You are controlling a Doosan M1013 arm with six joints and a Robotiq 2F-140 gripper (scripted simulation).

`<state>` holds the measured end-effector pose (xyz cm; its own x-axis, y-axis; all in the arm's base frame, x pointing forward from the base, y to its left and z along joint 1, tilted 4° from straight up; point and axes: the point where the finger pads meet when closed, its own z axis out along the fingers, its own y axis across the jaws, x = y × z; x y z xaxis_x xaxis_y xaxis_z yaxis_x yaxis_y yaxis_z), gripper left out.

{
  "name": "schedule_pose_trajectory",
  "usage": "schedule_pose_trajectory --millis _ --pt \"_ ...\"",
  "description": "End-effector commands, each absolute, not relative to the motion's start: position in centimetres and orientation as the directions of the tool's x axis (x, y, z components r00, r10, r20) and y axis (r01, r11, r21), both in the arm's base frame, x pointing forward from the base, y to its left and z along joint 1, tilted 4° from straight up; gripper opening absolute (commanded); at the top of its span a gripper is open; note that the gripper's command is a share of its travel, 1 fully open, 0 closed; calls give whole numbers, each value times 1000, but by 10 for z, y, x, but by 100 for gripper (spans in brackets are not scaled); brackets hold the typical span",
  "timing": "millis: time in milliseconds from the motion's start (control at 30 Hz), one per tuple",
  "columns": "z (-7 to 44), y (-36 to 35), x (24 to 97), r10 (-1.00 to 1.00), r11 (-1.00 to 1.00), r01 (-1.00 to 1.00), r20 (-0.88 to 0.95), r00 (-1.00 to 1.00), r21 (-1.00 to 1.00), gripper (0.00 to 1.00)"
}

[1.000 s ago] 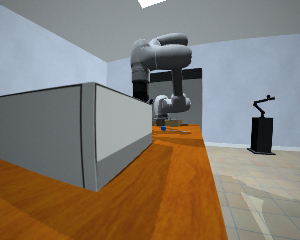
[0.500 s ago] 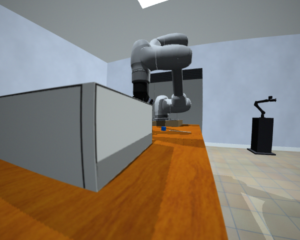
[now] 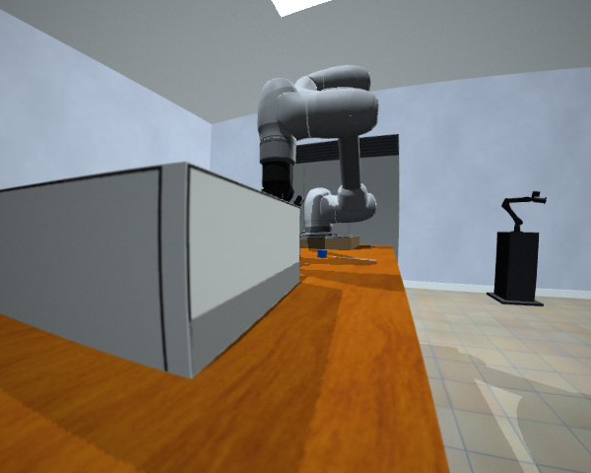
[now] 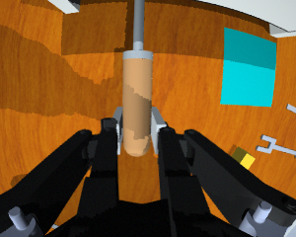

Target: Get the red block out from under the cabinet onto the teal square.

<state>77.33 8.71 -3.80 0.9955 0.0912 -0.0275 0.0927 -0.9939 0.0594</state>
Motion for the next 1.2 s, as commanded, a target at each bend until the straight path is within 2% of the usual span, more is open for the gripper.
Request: schedule_pose_trajectory --millis 0,1167 --pt "-38 87 773 91 -994 93 -27 995 59 0" --pt "-36 64 776 92 -994 93 -27 995 59 0"
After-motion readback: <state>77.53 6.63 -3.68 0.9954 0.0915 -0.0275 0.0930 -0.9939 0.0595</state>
